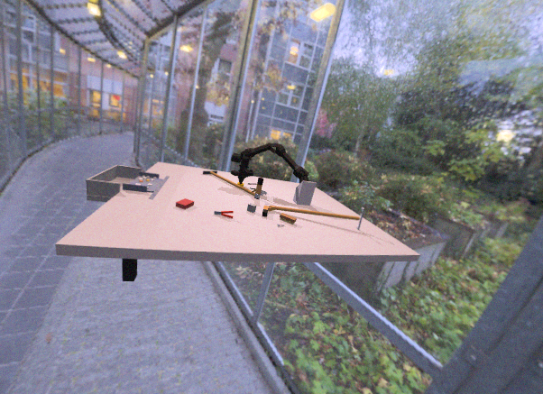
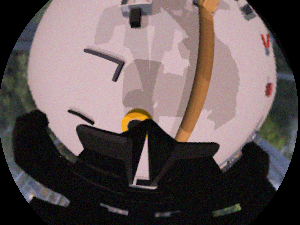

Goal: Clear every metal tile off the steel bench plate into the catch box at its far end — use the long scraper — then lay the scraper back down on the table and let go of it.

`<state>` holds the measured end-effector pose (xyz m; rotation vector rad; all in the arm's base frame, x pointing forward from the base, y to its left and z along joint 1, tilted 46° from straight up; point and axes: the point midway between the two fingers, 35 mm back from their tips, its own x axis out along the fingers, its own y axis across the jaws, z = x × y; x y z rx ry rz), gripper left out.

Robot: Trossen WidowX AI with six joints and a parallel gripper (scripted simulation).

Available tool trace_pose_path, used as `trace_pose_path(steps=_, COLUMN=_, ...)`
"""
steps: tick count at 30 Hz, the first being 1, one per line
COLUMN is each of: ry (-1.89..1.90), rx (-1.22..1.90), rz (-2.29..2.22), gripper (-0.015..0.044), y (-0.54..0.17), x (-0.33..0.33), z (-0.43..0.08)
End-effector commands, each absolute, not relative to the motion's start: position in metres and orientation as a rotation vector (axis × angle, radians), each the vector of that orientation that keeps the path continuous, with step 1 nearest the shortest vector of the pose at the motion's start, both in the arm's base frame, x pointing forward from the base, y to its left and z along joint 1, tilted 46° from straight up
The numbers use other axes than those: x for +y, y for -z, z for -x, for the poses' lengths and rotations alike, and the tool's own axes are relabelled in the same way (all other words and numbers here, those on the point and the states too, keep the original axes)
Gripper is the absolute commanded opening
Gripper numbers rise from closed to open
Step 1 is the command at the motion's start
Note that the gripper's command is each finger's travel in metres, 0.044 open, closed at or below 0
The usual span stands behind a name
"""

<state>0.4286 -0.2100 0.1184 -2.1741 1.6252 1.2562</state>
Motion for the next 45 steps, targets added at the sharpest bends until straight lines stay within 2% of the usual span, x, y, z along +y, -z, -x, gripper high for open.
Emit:
trace_pose_path(steps=1, ry=-1.264, rx=1.632, rz=2.159, gripper=0.0000, y=-0.110, x=-0.213, z=-0.432)
trace_pose_path(steps=45, ry=-1.238, rx=1.626, rz=2.164, gripper=0.0000, y=-0.099, x=-0.199, z=-0.472)
